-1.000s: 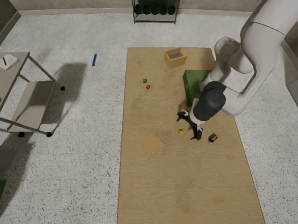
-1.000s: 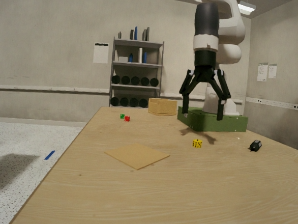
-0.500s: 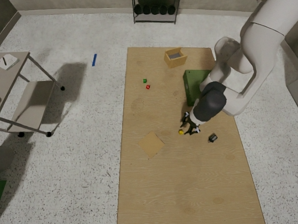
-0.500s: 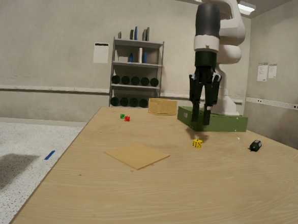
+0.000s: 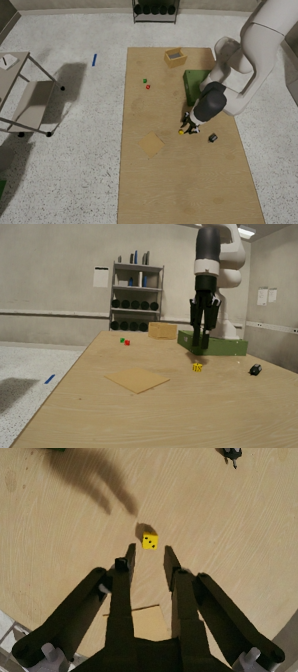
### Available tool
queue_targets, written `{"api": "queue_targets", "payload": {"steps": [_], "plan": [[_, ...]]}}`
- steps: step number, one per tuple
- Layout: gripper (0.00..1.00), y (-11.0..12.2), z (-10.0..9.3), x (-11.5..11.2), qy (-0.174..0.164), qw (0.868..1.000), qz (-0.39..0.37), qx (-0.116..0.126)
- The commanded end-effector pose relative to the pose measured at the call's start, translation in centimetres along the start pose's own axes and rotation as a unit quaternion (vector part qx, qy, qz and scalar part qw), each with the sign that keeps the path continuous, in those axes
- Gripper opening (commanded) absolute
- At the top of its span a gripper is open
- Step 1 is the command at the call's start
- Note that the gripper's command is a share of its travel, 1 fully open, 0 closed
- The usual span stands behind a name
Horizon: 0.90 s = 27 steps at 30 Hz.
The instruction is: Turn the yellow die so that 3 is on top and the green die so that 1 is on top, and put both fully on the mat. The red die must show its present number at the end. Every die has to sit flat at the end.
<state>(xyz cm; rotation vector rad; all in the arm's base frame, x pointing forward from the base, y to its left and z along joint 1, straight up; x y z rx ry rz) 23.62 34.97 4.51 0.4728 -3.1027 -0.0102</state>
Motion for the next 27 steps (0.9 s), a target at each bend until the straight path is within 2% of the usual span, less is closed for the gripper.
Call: {"api": "queue_targets", "payload": {"steps": [1,20,27], "plan": [[0.32,0.11,0.02,0.06,0.000,1.000,0.006,0.001],[0.32,0.11,0.27,0.06,0.000,1.000,0.006,0.001],[0.32,0.12,0.90,0.05,0.000,1.000,0.006,0.001]]}}
Point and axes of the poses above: the point where the finger pads meet when closed, its own z axis out along the fingers, its own y axis across the jaws, x = y × z, the point moved 1 cm from there along -z, back along the fingers, and after that the axes turned 6 degrees about z, right-handed, at the moved point
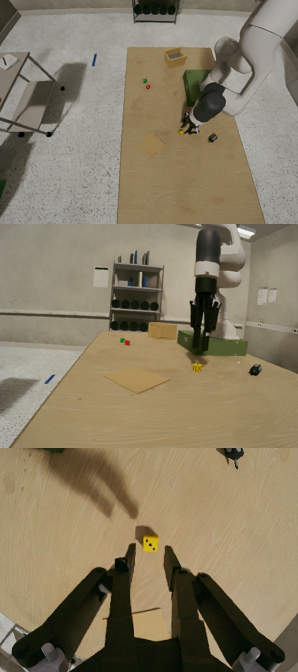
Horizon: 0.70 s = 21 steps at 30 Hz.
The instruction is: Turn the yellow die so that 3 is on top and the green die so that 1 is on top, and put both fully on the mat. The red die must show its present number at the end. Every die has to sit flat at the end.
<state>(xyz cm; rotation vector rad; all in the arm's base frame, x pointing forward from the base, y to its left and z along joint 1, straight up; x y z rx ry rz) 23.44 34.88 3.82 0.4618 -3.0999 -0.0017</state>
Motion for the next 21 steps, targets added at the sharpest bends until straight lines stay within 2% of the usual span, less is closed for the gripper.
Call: {"api": "queue_targets", "payload": {"steps": [1,21], "plan": [[0.32,0.2,0.3,-0.1,-0.003,1.000,0.003,-0.001],[0.32,0.2,3.1,-0.2,-0.003,1.000,0.003,-0.001]]}}
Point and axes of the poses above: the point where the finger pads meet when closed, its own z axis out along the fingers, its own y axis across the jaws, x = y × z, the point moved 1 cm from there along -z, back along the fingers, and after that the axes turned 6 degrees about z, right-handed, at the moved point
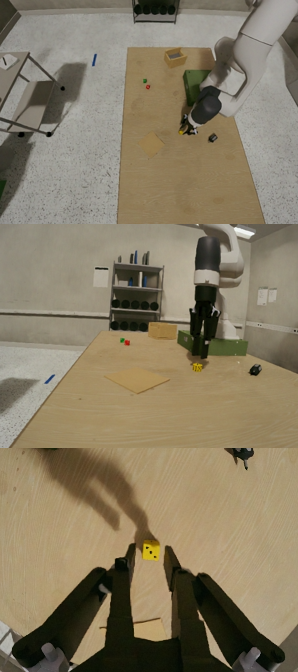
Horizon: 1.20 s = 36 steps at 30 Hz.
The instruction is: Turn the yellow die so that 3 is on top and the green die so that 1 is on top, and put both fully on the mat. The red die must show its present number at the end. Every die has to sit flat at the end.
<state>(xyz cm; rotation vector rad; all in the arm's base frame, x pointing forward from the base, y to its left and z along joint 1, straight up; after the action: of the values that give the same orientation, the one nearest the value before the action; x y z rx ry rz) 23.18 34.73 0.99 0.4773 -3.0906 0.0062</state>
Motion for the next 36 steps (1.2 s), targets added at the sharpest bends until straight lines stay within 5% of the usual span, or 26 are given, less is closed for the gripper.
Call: {"api": "queue_targets", "payload": {"steps": [1,36], "plan": [[0.32,0.3,0.4,-0.5,-0.007,1.000,0.008,-0.003],[0.32,0.3,1.8,-0.5,-0.007,1.000,0.008,-0.003]]}}
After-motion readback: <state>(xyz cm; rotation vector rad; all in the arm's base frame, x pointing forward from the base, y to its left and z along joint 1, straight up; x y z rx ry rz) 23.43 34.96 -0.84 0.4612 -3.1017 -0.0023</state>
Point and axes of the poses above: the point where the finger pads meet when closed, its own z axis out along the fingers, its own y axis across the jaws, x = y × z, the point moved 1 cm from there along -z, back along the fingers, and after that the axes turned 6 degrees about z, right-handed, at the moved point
